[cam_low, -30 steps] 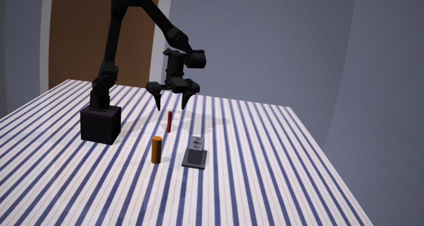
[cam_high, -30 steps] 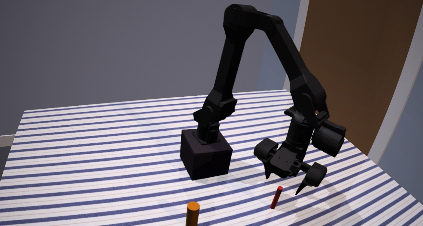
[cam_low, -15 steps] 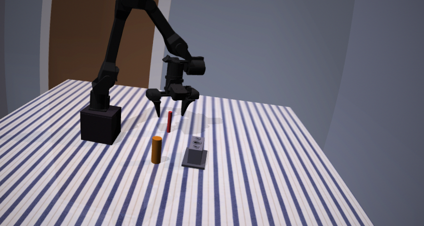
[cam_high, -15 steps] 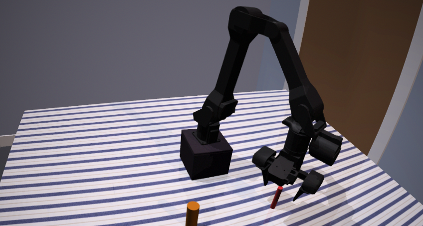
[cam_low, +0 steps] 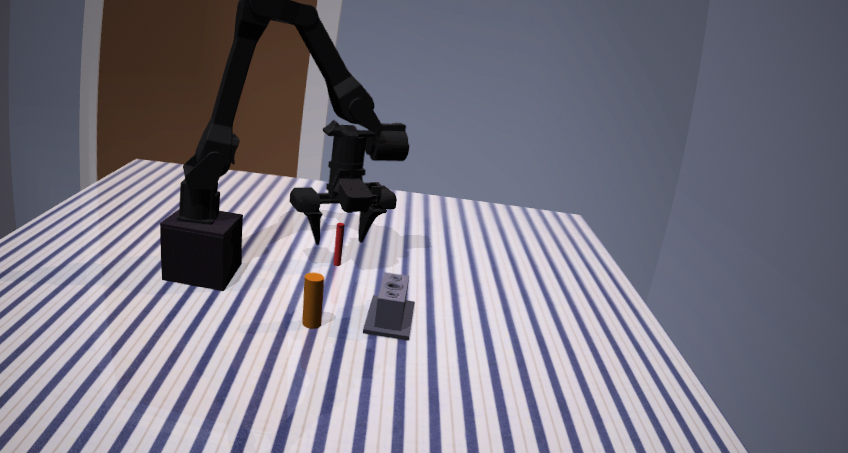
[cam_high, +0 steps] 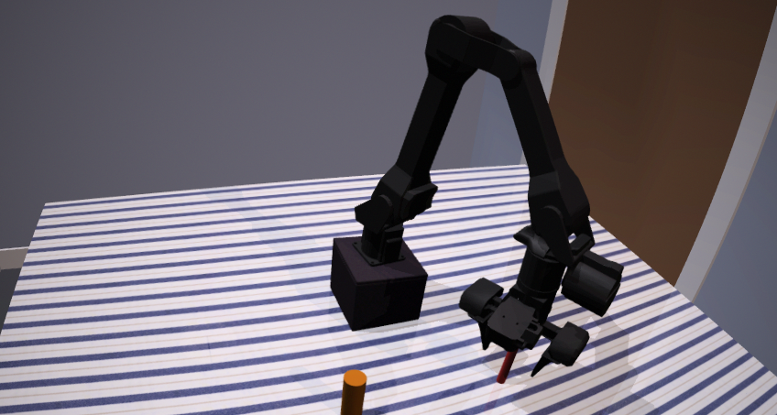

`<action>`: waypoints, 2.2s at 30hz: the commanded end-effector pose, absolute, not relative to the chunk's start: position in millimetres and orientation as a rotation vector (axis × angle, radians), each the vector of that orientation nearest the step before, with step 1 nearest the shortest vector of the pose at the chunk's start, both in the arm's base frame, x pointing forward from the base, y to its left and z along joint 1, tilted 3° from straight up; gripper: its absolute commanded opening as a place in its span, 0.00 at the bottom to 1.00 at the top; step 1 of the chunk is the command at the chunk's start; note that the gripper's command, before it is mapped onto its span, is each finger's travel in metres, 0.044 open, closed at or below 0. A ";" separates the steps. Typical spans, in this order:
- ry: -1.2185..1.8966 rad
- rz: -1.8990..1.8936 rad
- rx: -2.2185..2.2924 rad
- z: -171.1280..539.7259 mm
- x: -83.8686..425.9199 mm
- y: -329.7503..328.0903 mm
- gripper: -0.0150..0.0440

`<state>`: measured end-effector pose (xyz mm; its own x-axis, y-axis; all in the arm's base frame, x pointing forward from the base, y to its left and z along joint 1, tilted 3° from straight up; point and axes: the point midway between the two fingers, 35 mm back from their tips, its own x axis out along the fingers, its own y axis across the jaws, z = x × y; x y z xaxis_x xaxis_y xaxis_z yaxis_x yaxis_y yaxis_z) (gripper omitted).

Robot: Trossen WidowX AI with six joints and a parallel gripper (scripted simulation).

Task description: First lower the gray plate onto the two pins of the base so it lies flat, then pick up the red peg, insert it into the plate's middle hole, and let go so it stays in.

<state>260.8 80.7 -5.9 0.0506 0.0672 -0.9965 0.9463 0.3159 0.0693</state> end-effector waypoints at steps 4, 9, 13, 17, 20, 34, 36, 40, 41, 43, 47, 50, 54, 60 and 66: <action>1.338 -0.907 1.035 -8.1 260.6 79.9 0.60; 1.338 -0.907 1.035 -8.1 260.6 79.9 0.38; 1.338 -0.907 1.035 -8.1 260.6 79.9 0.27; 1.338 -0.907 1.035 -8.1 260.6 79.9 0.25; 1.338 -0.907 1.035 -8.1 260.6 79.9 0.25; 1.338 -0.906 1.035 16.8 263.3 79.4 0.25; 1.338 -0.906 1.035 22.9 263.6 79.2 0.25; 1.338 -0.906 1.035 35.2 264.1 78.7 0.25; 1.338 -0.906 1.035 38.4 264.1 78.6 0.25; 1.338 -0.906 1.036 44.6 264.2 78.3 0.25; 1.338 -0.906 1.036 57.3 264.0 77.7 0.25; 1.338 -0.906 1.036 66.8 263.5 77.1 0.25; 1.351 -0.921 1.034 62.7 261.5 77.4 0.25; 1.345 -0.922 1.041 63.3 268.9 69.8 0.25; 1.339 -0.929 1.046 63.0 278.5 56.6 0.25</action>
